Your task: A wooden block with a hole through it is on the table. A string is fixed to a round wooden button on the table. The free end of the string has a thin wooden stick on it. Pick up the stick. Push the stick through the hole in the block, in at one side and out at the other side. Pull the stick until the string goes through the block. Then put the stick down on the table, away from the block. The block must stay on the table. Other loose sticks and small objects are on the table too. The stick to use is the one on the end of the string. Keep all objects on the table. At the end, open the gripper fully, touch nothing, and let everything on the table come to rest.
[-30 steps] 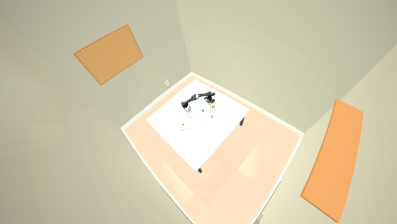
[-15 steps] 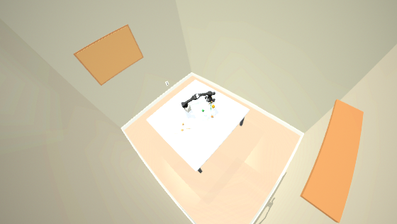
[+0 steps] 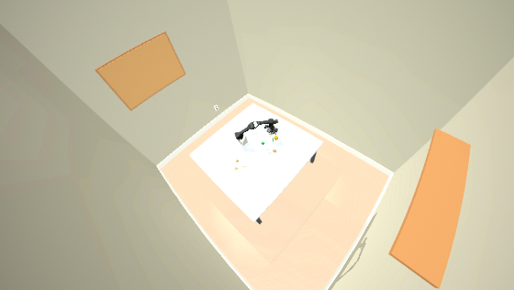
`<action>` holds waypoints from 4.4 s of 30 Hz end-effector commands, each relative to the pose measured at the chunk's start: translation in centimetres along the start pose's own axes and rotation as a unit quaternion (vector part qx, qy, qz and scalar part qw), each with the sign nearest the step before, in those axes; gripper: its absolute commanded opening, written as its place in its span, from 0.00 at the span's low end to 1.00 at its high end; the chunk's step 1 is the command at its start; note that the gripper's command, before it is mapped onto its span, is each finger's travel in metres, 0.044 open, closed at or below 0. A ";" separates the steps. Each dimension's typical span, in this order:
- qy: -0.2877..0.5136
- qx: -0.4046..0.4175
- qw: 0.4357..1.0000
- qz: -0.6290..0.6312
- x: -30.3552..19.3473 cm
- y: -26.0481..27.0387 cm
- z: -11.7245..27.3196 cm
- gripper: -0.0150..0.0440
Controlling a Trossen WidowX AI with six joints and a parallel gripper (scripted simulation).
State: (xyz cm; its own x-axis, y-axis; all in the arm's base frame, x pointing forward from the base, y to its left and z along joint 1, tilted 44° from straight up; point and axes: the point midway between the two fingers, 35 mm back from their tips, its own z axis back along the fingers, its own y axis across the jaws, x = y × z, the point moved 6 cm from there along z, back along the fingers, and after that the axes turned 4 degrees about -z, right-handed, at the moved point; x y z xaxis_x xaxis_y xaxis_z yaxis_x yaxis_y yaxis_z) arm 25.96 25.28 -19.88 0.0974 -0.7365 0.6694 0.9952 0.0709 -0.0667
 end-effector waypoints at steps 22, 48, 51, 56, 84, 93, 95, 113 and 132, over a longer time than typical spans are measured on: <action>0.001 -0.001 1.000 -0.002 1.3 -1.9 -1.9 0.25; 0.001 -0.001 1.000 -0.002 2.8 -3.4 -3.3 0.25; 0.001 -0.001 1.000 -0.002 3.2 -3.3 -3.2 0.25; 0.001 -0.001 1.000 -0.002 3.9 -3.2 -3.2 0.25; 0.000 -0.001 1.000 -0.001 7.5 -2.8 -3.2 0.25; 0.000 -0.001 1.000 -0.001 8.7 -2.8 -3.3 0.25; -0.001 -0.001 1.000 -0.001 8.9 -2.8 -3.3 0.25; 0.001 -0.002 1.000 -0.002 11.1 -2.9 -3.3 0.25; 0.000 -0.002 1.000 -0.002 12.8 -2.8 -3.2 0.25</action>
State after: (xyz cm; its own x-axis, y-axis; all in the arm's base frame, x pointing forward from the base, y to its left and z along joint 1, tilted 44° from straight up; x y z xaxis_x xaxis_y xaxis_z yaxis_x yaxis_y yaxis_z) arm 24.39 13.84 -14.03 0.0917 -0.7382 0.6684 0.9957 0.0615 -0.0687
